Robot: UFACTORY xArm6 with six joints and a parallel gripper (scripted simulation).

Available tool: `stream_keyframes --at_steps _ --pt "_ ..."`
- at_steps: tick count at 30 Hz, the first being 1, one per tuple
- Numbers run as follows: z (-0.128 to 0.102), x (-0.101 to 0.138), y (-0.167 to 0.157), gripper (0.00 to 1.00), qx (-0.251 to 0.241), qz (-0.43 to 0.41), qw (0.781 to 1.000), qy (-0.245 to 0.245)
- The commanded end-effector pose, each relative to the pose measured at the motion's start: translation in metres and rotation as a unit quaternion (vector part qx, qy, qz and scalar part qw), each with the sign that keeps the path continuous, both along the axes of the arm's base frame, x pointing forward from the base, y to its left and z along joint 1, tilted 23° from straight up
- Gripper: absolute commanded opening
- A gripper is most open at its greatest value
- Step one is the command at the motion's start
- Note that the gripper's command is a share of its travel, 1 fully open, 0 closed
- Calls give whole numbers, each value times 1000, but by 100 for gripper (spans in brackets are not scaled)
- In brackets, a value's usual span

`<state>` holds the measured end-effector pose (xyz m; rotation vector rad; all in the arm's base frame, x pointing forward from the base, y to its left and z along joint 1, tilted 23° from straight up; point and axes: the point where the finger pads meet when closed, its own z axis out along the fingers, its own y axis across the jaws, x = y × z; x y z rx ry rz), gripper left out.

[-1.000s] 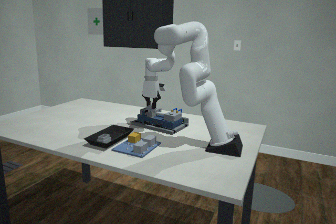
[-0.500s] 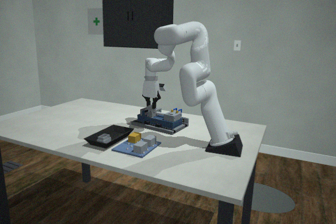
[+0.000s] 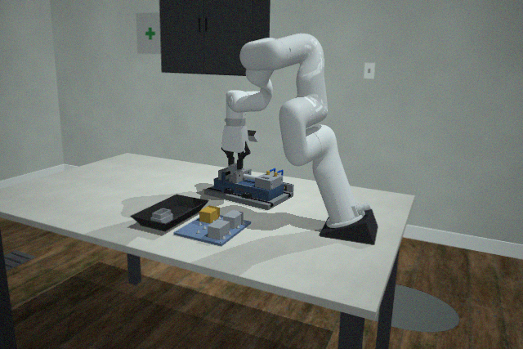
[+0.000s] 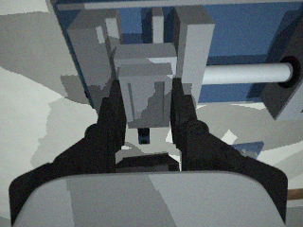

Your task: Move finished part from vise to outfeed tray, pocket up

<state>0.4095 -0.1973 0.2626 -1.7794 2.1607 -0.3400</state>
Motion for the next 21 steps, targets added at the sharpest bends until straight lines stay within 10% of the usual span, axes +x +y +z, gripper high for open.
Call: stream_keyframes --at_steps 1,21 --pt "2 1 -1 0 -1 0 1000 -2" --pt "9 -3 -1 0 -1 0 1000 -2"
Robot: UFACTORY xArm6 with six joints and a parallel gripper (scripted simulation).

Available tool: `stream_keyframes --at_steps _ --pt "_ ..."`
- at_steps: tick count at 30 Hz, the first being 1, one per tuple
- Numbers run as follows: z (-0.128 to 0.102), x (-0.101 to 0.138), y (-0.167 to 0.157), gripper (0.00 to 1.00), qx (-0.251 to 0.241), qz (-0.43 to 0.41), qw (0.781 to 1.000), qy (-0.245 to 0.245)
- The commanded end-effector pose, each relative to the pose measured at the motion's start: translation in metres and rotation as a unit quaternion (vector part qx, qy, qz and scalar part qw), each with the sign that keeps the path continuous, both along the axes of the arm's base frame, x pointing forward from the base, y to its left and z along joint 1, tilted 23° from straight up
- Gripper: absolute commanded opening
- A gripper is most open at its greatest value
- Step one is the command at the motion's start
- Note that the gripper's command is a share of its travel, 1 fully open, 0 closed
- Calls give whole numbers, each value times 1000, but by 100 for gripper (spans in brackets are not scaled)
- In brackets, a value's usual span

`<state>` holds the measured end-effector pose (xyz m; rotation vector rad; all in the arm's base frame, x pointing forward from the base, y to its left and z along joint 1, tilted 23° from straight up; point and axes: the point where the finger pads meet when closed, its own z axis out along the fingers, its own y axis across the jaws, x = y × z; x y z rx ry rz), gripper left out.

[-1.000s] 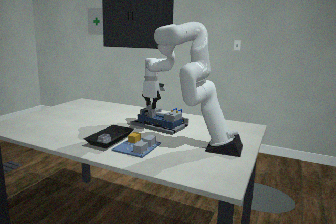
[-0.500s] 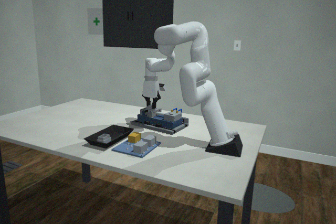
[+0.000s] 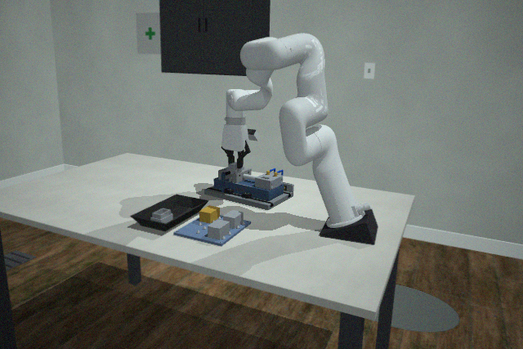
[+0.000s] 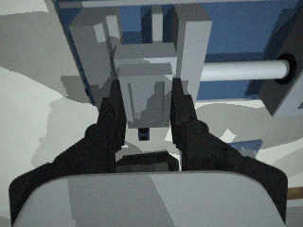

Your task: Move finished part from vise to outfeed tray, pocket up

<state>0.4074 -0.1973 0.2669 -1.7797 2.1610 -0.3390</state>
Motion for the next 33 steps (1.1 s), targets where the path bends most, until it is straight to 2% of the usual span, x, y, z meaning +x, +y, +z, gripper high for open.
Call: stream_keyframes --at_steps 1,21,33 --pt "6 -1 -1 0 -1 0 1000 -2" --pt "35 -13 -1 0 -1 0 1000 -2" --pt "40 -15 -1 0 -1 0 1000 -2"
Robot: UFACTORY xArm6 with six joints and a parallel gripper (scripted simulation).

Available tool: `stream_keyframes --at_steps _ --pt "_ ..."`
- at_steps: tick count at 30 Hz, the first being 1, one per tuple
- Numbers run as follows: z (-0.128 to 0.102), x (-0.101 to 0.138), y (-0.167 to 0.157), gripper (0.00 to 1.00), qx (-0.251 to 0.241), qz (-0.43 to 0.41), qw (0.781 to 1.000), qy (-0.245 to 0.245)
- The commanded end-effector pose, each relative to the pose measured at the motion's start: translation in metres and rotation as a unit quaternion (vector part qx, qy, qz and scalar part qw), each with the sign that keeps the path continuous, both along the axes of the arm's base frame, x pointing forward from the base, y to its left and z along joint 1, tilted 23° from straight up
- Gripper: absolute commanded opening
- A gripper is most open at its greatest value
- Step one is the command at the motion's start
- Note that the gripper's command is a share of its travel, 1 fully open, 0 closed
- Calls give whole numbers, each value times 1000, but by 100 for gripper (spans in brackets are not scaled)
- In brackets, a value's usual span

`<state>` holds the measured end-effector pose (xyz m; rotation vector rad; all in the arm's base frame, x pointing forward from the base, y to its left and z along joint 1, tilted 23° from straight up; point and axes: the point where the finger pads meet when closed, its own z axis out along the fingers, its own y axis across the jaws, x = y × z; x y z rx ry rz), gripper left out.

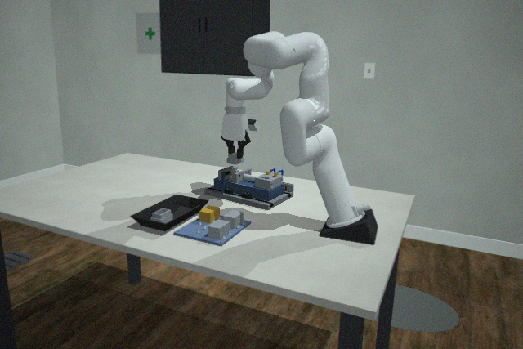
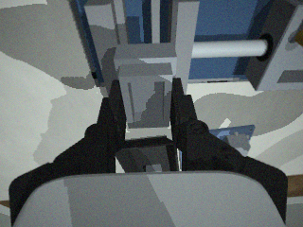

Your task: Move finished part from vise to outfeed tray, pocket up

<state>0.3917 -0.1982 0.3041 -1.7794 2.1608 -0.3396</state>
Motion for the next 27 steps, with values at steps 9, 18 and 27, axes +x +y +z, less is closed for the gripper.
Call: stream_keyframes --at_steps 9,18,27 --pt "3 6 10 0 -2 3 1000 1" --pt "8 31 63 0 -6 15 1000 12" --pt "14 52 135 0 -14 31 999 17"
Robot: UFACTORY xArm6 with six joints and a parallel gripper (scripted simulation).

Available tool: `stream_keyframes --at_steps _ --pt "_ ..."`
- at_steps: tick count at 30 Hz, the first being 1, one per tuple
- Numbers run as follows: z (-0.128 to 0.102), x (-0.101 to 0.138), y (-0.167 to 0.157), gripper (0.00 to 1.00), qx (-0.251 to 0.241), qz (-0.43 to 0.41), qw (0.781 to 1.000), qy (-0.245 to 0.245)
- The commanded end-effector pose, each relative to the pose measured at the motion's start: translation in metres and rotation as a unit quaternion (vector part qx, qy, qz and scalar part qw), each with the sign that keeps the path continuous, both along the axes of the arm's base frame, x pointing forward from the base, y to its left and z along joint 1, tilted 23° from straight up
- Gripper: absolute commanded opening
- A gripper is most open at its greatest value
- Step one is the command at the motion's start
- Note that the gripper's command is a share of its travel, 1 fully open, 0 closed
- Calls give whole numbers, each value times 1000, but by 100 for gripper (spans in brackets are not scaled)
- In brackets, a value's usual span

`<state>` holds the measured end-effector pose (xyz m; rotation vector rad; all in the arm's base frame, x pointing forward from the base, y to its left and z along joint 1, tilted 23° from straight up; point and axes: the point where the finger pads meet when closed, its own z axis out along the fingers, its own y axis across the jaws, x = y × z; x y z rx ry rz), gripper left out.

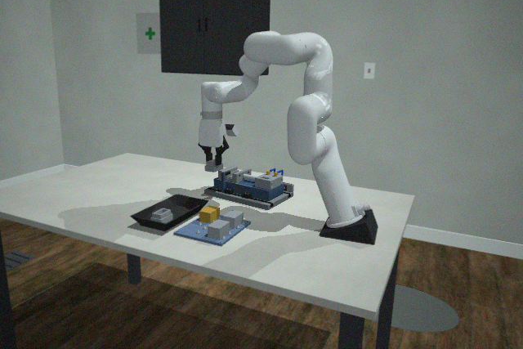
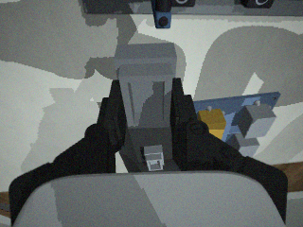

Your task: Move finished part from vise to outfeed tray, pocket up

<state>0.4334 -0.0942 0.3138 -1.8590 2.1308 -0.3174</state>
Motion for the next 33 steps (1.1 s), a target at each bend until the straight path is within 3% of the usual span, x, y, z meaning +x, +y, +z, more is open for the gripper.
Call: stream_keyframes --at_steps 1,5,7,20,33 --pt "6 12 39 0 -8 5 1000 2" --pt "7 15 56 0 -10 8 1000 1" --pt "10 19 83 0 -13 14 1000 -1" --pt "22 19 180 0 -19 32 999 -17" --pt "23 18 191 0 -19 34 999 -19"
